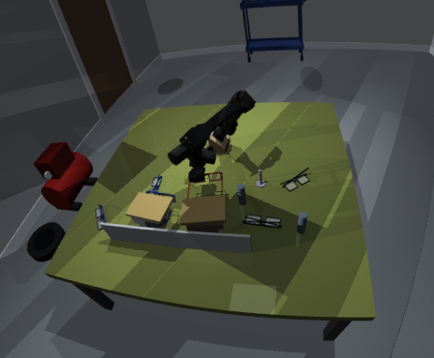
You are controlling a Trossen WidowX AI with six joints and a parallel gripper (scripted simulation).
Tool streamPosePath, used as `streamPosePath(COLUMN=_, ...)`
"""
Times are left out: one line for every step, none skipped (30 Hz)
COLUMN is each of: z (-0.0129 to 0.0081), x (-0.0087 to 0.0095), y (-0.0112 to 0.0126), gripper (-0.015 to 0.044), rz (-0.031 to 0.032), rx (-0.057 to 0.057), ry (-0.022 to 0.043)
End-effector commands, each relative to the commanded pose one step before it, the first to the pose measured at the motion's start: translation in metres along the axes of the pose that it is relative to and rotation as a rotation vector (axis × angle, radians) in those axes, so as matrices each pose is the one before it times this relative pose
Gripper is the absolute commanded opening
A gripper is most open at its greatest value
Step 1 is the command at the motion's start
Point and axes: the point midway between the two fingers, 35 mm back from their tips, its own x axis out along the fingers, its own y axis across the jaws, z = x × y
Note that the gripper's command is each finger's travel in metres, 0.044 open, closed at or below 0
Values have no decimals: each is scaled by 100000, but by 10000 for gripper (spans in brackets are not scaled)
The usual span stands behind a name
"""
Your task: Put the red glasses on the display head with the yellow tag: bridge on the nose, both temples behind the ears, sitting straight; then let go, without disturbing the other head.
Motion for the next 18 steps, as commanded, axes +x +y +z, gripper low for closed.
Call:
streamPosePath(z=79, x=47, y=-647, gripper=0, rz=-97, rx=330, ry=-398)
streamPosePath(z=1, x=-1, y=-149, gripper=0, rz=-6, rx=-5, ry=0)
streamPosePath(z=1, x=-1, y=-150, gripper=0, rz=-6, rx=-5, ry=0)
streamPosePath(z=1, x=-1, y=-150, gripper=0, rz=-6, rx=-5, ry=0)
streamPosePath(z=1, x=-1, y=-149, gripper=0, rz=-6, rx=-5, ry=0)
streamPosePath(z=2, x=-1, y=-149, gripper=0, rz=-6, rx=-5, ry=0)
streamPosePath(z=1, x=-1, y=-149, gripper=0, rz=-6, rx=-5, ry=0)
streamPosePath(z=1, x=-1, y=-149, gripper=0, rz=-6, rx=-5, ry=0)
streamPosePath(z=2, x=-1, y=-150, gripper=0, rz=-6, rx=-5, ry=0)
streamPosePath(z=2, x=-1, y=-149, gripper=0, rz=-6, rx=-5, ry=0)
streamPosePath(z=2, x=-1, y=-149, gripper=0, rz=-6, rx=-5, ry=0)
streamPosePath(z=2, x=-1, y=-149, gripper=0, rz=-6, rx=-5, ry=0)
streamPosePath(z=2, x=-1, y=-149, gripper=0, rz=-6, rx=-5, ry=0)
streamPosePath(z=2, x=-1, y=-149, gripper=0, rz=-6, rx=-5, ry=0)
streamPosePath(z=2, x=-1, y=-150, gripper=0, rz=-6, rx=-5, ry=0)
streamPosePath(z=2, x=-1, y=-150, gripper=0, rz=-6, rx=-5, ry=0)
streamPosePath(z=2, x=-1, y=-150, gripper=0, rz=-6, rx=-5, ry=0)
streamPosePath(z=2, x=-1, y=-150, gripper=0, rz=-6, rx=-5, ry=0)
